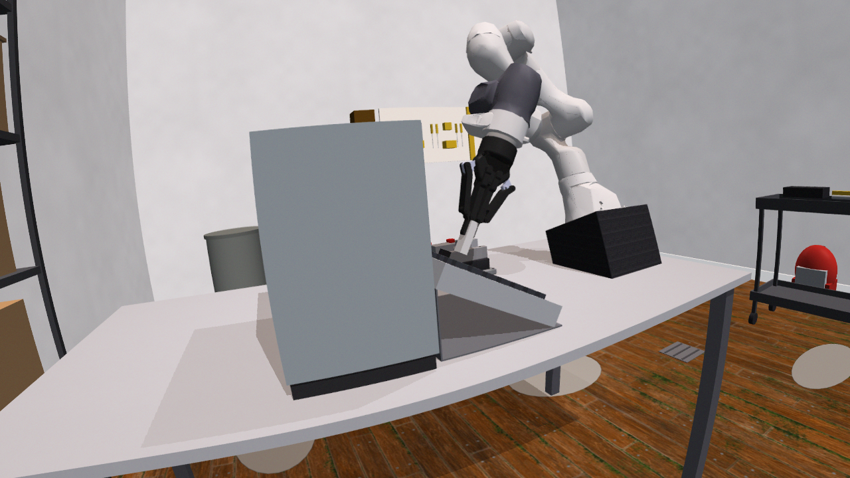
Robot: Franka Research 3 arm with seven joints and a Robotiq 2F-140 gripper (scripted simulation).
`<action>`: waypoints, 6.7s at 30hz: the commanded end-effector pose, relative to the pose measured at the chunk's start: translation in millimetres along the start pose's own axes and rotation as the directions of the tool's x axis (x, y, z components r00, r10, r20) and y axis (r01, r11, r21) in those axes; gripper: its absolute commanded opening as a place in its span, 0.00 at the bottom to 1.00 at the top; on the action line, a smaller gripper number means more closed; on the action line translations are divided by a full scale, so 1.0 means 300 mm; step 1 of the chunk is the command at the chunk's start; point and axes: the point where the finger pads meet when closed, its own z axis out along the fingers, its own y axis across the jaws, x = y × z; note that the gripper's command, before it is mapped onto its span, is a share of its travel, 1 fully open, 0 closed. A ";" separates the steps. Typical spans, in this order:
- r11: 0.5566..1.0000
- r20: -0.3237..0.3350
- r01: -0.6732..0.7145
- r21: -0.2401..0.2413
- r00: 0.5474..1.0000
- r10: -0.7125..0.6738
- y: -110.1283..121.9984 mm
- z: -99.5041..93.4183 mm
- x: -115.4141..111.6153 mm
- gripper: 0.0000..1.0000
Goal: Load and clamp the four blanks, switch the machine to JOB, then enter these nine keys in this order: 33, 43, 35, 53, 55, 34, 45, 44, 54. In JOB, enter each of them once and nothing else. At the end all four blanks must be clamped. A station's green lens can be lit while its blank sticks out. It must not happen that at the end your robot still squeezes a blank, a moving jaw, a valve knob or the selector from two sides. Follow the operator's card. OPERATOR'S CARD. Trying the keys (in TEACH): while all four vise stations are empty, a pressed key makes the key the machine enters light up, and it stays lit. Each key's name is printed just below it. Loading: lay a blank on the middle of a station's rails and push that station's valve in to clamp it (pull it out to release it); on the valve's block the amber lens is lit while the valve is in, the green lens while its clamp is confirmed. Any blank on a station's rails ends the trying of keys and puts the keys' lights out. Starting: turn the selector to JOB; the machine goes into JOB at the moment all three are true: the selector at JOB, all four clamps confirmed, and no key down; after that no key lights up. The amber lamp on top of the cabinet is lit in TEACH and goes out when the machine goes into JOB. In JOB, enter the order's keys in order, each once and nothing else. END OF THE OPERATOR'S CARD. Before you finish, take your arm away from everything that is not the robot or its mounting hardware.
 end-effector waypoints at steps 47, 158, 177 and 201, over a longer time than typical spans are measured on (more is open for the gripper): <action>1.000 -0.004 0.006 -0.002 1.000 -0.006 0.115 0.006 0.002 0.00; 1.000 -0.004 0.006 -0.002 1.000 -0.006 0.115 0.043 0.002 0.00; 1.000 -0.004 0.006 -0.002 1.000 -0.006 0.115 -0.038 0.002 0.00; 1.000 -0.004 0.006 -0.002 1.000 -0.006 0.001 -0.043 0.228 0.00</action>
